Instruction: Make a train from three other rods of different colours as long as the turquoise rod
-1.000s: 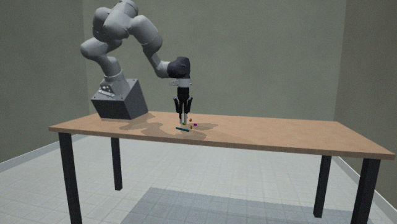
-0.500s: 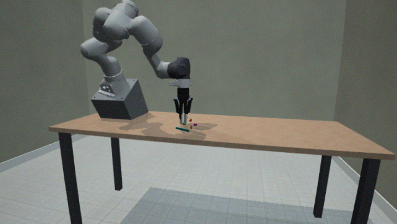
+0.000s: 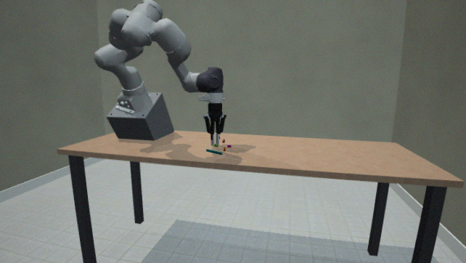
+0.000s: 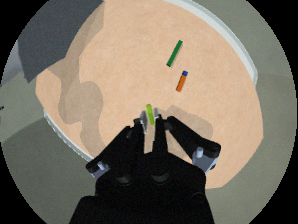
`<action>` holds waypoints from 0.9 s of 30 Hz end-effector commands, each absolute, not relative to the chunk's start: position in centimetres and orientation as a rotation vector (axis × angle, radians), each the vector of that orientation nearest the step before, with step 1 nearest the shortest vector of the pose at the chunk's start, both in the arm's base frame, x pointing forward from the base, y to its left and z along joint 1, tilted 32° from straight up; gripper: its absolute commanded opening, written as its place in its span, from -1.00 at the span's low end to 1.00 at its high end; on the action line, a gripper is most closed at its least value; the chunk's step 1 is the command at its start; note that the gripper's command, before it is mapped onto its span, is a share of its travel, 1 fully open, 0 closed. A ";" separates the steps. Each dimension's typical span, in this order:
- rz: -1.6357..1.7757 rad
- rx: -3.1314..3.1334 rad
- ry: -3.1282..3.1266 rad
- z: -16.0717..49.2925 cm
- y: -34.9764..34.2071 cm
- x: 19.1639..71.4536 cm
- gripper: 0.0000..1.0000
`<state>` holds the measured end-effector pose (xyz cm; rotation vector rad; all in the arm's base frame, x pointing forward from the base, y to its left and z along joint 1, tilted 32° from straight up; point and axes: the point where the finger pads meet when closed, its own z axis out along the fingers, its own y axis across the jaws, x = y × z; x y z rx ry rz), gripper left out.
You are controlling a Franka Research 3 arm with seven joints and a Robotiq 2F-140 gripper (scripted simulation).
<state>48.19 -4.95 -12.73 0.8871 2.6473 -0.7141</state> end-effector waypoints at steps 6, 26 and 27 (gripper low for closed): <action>-0.709 0.896 2.643 -12.8 -5.0 48.3 -0.71; -0.709 0.896 2.643 -12.8 -5.0 48.3 -0.94; -0.709 0.896 2.643 -12.8 -5.0 48.3 -0.94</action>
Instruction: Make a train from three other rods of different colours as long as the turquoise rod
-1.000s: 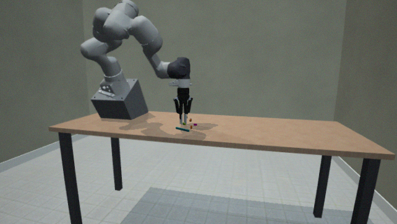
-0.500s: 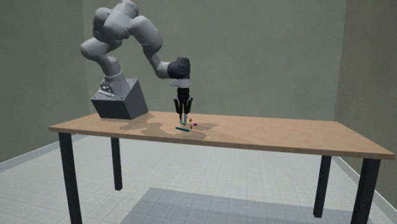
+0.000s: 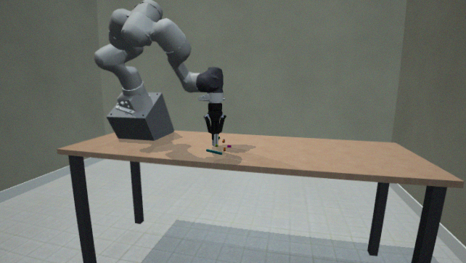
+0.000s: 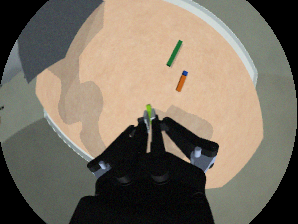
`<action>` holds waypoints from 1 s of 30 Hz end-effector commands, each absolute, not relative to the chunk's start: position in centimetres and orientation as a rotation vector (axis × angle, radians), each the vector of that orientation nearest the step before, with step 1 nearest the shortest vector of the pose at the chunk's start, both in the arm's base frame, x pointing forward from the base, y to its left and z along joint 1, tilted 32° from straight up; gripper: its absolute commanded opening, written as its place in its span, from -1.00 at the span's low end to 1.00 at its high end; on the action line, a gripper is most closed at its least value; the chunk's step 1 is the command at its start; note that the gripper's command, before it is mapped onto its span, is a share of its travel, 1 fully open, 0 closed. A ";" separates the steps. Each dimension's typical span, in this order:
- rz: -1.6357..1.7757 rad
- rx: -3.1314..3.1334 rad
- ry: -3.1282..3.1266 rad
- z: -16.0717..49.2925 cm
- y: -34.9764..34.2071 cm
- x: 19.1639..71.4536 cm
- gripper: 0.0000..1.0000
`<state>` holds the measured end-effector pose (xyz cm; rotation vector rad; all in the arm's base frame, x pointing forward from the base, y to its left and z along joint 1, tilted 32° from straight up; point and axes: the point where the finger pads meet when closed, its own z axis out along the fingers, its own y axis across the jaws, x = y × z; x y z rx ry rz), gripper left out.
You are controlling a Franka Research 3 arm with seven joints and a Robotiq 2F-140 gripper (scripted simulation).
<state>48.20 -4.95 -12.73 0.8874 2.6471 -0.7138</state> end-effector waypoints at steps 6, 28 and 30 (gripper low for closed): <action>-0.709 0.896 2.643 -12.8 -5.0 48.3 -0.94; -0.709 0.896 2.643 -11.1 -4.0 48.1 -0.94; -0.709 0.896 2.643 -9.9 -3.2 48.0 -0.94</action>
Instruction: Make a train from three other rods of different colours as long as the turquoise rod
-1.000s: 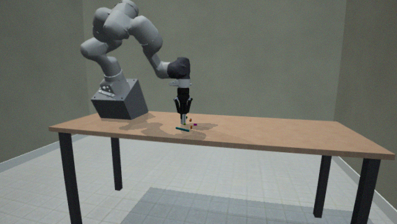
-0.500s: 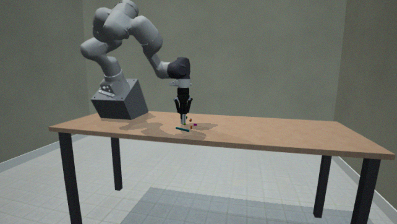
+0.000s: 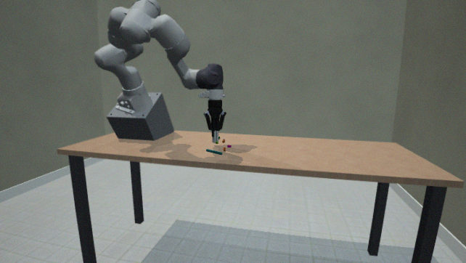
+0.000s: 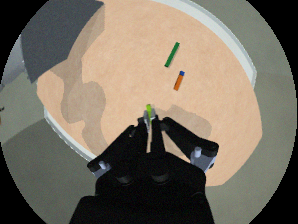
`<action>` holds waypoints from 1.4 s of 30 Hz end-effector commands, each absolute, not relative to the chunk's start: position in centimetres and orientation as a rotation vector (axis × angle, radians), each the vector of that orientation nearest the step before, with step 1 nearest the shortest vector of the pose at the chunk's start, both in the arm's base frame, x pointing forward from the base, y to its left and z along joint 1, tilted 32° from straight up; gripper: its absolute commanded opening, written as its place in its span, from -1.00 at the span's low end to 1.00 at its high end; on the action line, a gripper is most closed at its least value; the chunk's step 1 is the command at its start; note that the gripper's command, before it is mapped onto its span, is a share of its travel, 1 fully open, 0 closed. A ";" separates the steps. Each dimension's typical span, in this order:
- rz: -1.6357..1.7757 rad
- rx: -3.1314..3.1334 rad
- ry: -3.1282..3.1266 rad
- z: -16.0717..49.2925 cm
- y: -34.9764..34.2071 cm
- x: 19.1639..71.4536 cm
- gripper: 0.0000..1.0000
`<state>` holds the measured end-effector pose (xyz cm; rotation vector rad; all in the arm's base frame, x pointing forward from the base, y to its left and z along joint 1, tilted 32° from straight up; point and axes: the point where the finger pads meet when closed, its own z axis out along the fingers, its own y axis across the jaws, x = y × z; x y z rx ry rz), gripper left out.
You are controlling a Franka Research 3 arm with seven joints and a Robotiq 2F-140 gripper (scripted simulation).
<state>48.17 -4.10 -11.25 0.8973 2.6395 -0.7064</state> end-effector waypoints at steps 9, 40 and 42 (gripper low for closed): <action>-0.709 0.896 2.643 -5.7 -0.6 47.6 -0.94; -0.611 1.329 2.381 -6.0 3.2 48.9 -0.94; -0.603 1.362 2.356 -6.1 3.5 49.0 -0.94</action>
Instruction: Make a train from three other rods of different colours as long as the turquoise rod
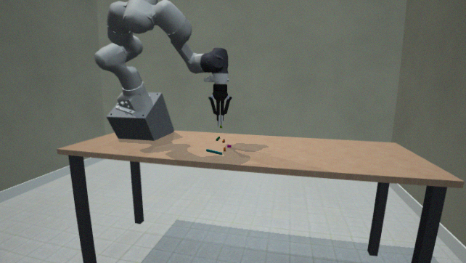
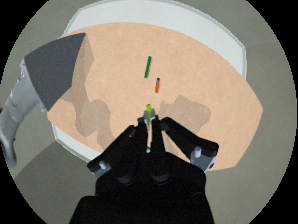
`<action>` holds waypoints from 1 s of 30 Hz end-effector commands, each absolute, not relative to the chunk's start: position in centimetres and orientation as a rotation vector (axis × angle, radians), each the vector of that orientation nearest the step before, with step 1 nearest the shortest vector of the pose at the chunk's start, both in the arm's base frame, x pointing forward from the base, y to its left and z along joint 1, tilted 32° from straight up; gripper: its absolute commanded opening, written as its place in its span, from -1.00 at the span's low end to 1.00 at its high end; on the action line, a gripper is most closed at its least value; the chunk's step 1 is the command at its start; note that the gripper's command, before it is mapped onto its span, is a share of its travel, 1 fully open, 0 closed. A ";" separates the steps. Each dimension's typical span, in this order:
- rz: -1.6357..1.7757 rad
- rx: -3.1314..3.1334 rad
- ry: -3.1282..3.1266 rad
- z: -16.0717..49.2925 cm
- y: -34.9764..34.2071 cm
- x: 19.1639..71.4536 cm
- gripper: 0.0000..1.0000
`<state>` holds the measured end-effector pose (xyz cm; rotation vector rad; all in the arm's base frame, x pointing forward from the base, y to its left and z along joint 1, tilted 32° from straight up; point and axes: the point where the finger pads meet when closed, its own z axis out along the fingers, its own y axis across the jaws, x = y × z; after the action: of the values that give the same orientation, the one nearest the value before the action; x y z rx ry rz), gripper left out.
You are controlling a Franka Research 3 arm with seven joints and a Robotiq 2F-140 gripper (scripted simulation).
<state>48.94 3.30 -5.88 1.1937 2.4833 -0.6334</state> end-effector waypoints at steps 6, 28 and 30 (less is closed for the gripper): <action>-0.578 1.457 2.282 -6.5 4.2 49.2 -0.94; -0.538 1.601 2.158 -7.2 5.3 49.6 -0.94; -0.538 1.601 2.158 -7.3 5.3 49.6 -0.94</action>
<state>49.54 5.37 -7.27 1.5562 2.1986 -0.5513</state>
